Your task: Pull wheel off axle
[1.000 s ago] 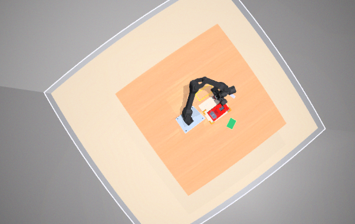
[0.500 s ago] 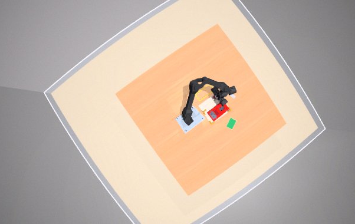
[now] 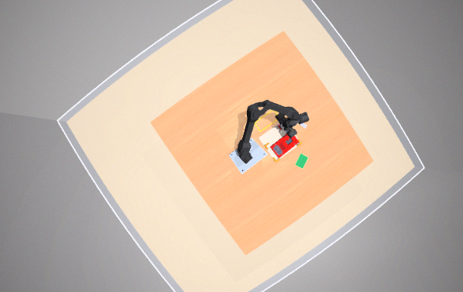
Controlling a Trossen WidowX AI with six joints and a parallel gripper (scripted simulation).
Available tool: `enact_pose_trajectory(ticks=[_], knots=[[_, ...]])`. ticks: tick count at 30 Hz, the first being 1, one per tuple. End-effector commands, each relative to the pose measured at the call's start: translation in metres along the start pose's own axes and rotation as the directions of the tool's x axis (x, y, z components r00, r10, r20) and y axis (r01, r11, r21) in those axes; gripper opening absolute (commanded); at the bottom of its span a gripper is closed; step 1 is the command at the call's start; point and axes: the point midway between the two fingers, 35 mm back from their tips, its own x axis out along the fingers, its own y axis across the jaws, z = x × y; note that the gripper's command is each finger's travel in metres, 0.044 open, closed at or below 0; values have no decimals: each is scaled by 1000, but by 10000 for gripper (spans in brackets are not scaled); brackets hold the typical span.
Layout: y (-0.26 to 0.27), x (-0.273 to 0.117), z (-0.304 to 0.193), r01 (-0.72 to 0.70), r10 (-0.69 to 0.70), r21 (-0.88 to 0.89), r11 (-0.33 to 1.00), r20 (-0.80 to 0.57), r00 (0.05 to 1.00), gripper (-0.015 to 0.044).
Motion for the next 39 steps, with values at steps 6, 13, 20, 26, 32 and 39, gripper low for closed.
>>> enact_pose_trajectory(ticks=[6,13,20,26,32,39], knots=[[0,-7,1,3,-3,-2,1000,11,1000,0],[0,-10,1,3,-3,-1,1000,11,1000,0],[0,-12,1,2,-2,-1,1000,12,1000,0],[0,-14,1,2,-2,0,1000,13,1000,0],[0,-16,1,2,-2,1,1000,14,1000,0],[0,-18,1,2,-2,1,1000,14,1000,0]])
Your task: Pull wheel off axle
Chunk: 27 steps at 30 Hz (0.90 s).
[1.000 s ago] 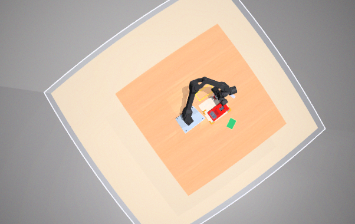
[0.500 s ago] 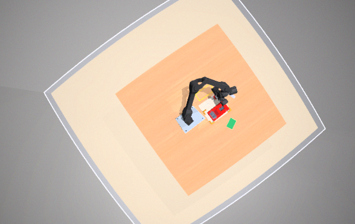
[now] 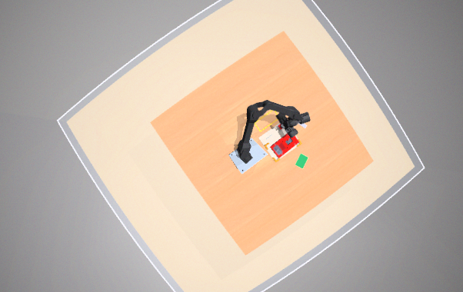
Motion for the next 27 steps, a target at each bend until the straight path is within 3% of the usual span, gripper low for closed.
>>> enact_pose_trajectory(ticks=[1,9,17,27], knots=[[0,-3,1,4,-4,-5,1000,3,1000,0],[0,-7,1,4,-4,-4,1000,4,1000,0],[0,-40,-3,6,-6,-3,1000,4,1000,0],[19,-36,-12,12,-12,-1,1000,-3,1000,0]])
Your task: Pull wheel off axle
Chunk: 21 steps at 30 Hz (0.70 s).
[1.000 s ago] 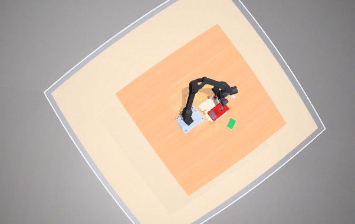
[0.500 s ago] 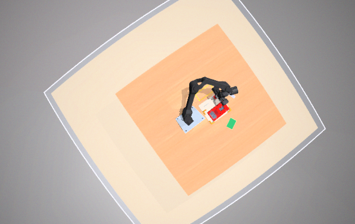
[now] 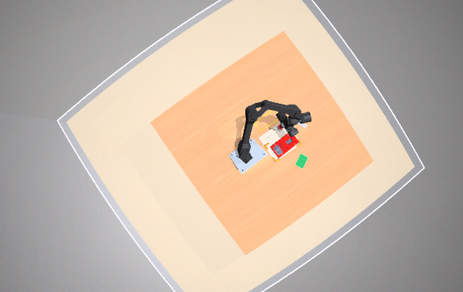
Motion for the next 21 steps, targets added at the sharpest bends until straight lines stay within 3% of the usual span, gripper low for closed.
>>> enact_pose_trajectory(ticks=[1,21], knots=[[15,-3,-6,12,-12,-9,1000,4,1000,0],[87,-6,-45,2,-2,-11,1000,8,1000,0]])
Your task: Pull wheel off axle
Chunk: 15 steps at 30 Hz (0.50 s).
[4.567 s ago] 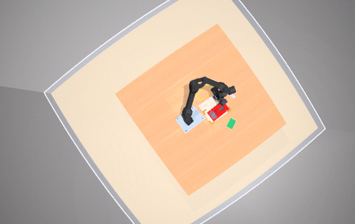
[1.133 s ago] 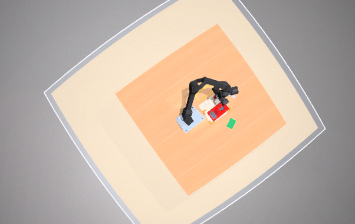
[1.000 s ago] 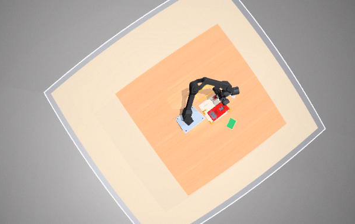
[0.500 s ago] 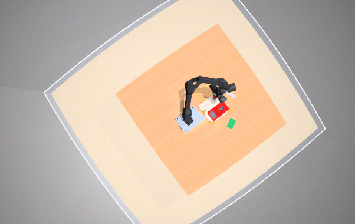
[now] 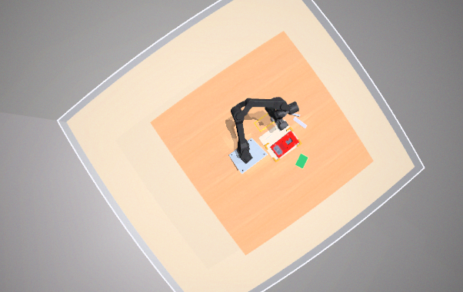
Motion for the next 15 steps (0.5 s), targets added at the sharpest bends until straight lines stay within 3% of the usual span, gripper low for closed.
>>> enact_pose_trajectory(ticks=[1,15], knots=[[14,-2,-10,-11,11,14,1000,3,1000,0],[17,22,-10,-12,12,15,1000,3,1000,0]])
